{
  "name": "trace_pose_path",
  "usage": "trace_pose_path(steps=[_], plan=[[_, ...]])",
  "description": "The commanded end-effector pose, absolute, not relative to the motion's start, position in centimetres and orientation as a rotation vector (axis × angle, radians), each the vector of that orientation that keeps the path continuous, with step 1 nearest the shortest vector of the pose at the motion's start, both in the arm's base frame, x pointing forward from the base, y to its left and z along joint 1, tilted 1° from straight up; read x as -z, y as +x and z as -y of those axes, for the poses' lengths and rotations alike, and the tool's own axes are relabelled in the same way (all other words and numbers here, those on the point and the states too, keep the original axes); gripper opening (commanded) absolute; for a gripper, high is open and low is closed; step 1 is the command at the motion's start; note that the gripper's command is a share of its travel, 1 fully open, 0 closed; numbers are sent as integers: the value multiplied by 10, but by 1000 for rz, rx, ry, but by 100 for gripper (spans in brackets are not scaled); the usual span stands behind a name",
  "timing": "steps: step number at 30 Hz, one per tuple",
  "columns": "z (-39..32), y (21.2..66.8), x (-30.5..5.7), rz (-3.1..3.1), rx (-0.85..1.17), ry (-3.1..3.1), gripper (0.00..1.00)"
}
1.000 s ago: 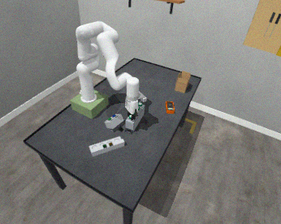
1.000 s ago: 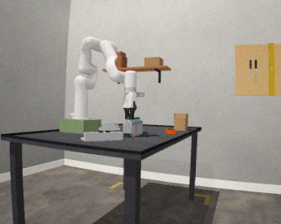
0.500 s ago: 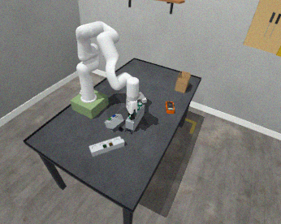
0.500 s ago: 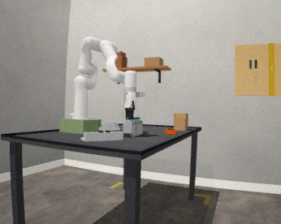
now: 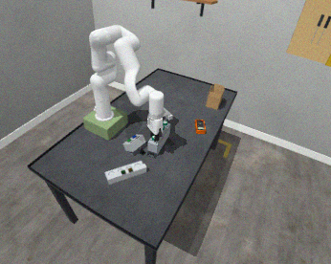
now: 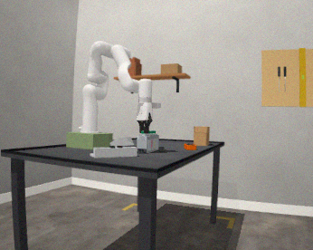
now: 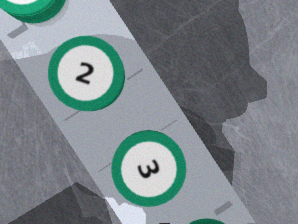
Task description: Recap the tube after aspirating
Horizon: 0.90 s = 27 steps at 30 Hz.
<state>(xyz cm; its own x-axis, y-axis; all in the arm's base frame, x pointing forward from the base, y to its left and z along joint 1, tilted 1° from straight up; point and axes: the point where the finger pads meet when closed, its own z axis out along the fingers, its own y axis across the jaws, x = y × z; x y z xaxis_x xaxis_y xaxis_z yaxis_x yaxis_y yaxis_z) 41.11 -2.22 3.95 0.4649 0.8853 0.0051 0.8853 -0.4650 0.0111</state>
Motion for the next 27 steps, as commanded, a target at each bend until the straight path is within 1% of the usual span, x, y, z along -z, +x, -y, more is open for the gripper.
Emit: trace_pose_path(steps=[1, 5, 14, 20, 22, 27], plan=[[22, 413, -41, -1979, -24, 2431, 0], [22, 413, -41, -2073, -24, 2351, 0], [22, 413, -41, -2506, -21, 1877, 0], [22, 413, -41, -2711, -19, 1563, 0], [22, 413, -41, -2711, -19, 1563, 0], [22, 413, -42, -2886, -17, 1207, 0]])
